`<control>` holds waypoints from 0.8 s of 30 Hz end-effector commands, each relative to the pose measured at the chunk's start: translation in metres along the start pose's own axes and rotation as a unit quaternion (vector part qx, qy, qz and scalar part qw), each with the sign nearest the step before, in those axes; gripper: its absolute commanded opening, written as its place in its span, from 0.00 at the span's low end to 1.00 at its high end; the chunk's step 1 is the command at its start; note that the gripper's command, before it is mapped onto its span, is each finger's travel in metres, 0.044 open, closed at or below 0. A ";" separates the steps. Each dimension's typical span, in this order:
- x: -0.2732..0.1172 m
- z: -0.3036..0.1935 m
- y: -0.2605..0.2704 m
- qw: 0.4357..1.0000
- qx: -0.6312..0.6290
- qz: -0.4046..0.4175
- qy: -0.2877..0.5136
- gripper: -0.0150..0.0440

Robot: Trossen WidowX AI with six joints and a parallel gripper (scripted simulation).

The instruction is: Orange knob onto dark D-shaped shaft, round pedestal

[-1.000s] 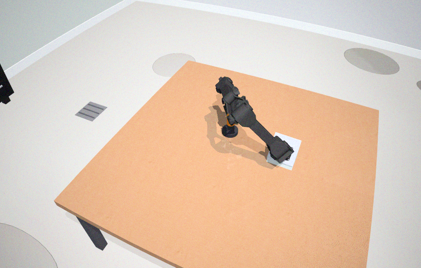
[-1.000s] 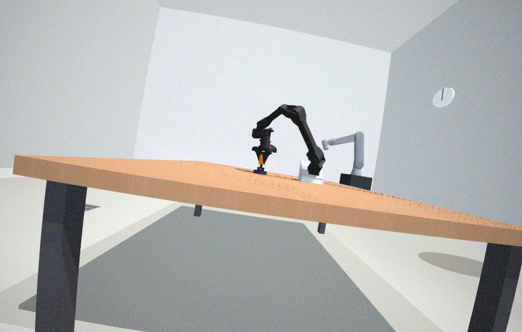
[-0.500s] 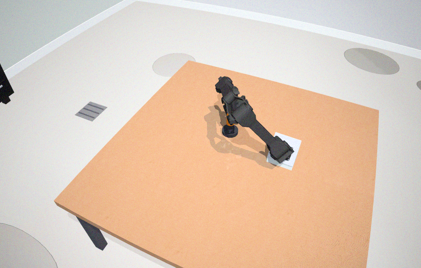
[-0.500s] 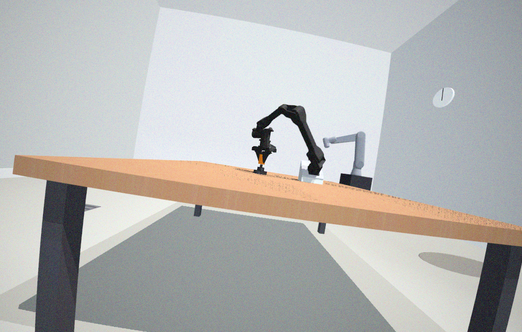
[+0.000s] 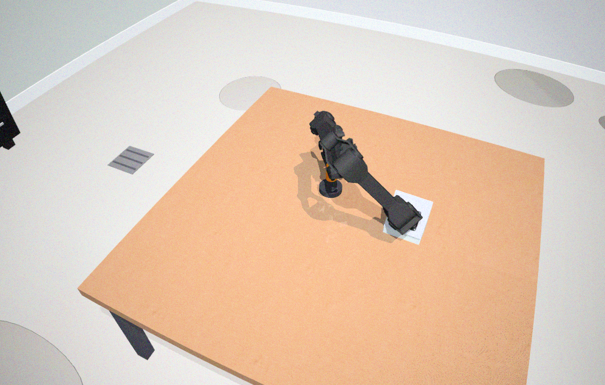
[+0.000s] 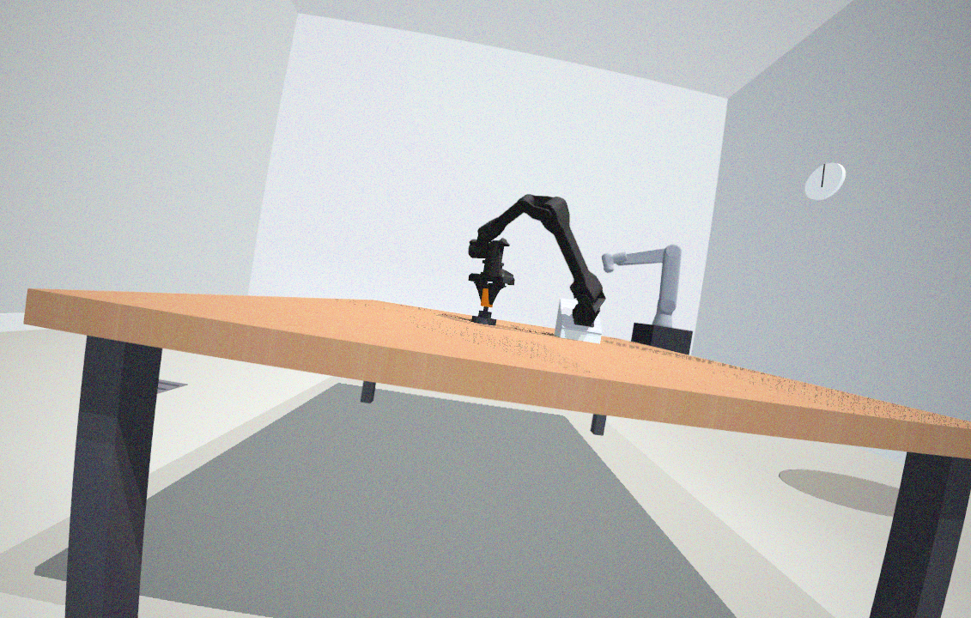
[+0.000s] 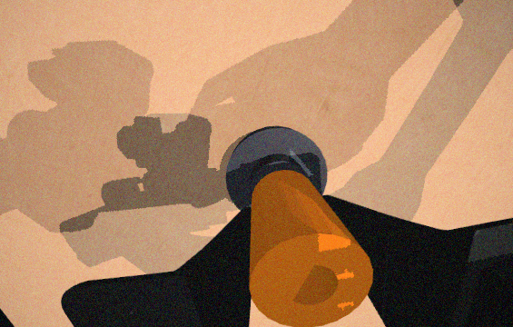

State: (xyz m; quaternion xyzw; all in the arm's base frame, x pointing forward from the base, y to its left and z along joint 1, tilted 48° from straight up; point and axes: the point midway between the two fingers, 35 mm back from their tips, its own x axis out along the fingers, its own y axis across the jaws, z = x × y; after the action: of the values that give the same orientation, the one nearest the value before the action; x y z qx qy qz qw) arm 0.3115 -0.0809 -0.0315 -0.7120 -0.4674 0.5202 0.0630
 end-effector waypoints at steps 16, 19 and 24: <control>0.011 -0.001 -0.001 1.000 0.000 0.000 0.001 0.25; 0.013 -0.001 -0.001 1.000 0.000 0.000 0.001 0.25; 0.016 -0.002 -0.002 1.000 0.000 0.000 0.001 0.25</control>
State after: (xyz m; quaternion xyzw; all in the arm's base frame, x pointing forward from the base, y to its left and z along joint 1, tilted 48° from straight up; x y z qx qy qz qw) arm 0.3123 -0.0701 -0.0408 -0.7127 -0.4668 0.5203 0.0590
